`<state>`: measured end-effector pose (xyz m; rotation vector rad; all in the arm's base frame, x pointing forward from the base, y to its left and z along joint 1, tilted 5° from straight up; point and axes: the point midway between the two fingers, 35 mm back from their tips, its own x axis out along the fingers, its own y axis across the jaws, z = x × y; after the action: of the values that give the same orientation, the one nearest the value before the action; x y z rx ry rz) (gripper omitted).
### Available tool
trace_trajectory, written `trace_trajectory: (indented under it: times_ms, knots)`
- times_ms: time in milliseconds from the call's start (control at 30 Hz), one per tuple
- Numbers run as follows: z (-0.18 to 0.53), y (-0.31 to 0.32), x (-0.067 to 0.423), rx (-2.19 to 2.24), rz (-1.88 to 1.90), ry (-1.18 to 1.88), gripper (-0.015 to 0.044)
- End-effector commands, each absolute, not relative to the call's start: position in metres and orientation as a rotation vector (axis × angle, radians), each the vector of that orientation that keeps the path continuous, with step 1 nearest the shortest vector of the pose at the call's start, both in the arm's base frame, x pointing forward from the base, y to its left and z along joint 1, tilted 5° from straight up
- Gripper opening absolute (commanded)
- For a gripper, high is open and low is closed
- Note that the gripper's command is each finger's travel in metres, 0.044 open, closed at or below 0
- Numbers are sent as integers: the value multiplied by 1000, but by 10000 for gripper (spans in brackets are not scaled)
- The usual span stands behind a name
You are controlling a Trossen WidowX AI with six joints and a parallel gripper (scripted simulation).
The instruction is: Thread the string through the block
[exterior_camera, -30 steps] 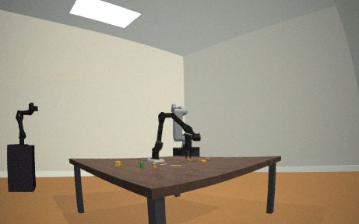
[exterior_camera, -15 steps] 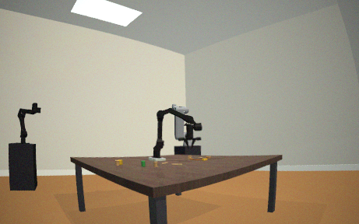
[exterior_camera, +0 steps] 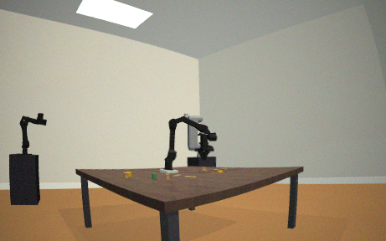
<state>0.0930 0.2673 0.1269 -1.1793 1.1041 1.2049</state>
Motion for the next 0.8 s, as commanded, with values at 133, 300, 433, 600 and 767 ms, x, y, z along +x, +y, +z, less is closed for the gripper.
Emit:
trace_trajectory:
  times_ms: [133,300,433,600,767]
  knots:
    - [128,279,77,-390,485,1439,124]
    - [128,281,72,-168,278,1482,124]
    - [128,283,69,7,115,1502,124]
    - [128,286,64,230,-96,1508,124]
    - [128,288,60,452,-307,1492,124]
